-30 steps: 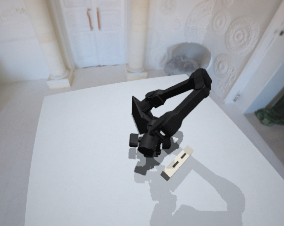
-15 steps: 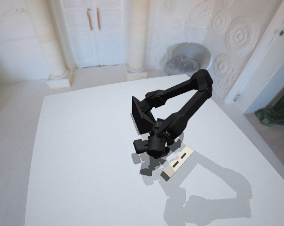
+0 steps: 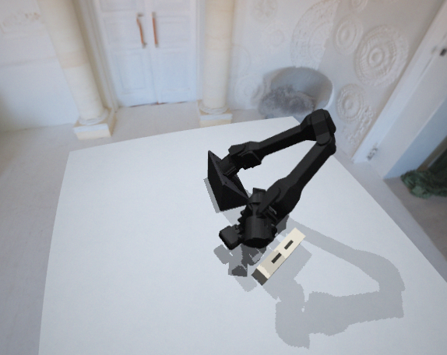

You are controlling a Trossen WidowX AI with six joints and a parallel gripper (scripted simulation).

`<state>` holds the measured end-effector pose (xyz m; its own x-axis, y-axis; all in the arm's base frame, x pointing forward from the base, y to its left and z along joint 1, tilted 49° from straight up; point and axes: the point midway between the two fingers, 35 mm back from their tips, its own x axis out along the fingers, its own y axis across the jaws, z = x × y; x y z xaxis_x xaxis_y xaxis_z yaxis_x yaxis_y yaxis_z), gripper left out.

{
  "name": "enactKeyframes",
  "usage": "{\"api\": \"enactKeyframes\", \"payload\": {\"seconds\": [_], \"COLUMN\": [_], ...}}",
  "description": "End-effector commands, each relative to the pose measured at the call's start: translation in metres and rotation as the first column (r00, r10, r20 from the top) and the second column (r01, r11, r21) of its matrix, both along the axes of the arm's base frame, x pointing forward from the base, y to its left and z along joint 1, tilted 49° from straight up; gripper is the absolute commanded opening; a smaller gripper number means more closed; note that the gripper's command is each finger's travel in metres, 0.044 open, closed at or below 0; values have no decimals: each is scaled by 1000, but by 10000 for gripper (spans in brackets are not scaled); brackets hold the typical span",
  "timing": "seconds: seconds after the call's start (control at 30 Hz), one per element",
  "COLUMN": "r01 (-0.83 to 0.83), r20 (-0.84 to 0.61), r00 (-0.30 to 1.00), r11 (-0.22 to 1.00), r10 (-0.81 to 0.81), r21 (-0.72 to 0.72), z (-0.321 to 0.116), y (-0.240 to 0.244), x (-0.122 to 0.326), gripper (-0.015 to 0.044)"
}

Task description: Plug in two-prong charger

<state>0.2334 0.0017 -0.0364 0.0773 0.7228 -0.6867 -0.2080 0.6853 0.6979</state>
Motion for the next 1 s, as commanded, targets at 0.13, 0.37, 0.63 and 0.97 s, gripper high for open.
{"api": "enactKeyframes", "payload": {"seconds": [0.13, 0.37, 0.63, 0.97], "r01": [-25, -33, -42, -54], "r20": [42, 51, 60, 73], "r00": [999, 998, 997, 996], "r11": [1000, 999, 999, 998], "r10": [26, 34, 43, 54], "r21": [-8, -10, -11, -13], "z": [5, 9, 13, 18], "y": [2, 3, 5, 8], "x": [8, 18, 29, 43], "gripper": [0, 0, 0, 0]}}
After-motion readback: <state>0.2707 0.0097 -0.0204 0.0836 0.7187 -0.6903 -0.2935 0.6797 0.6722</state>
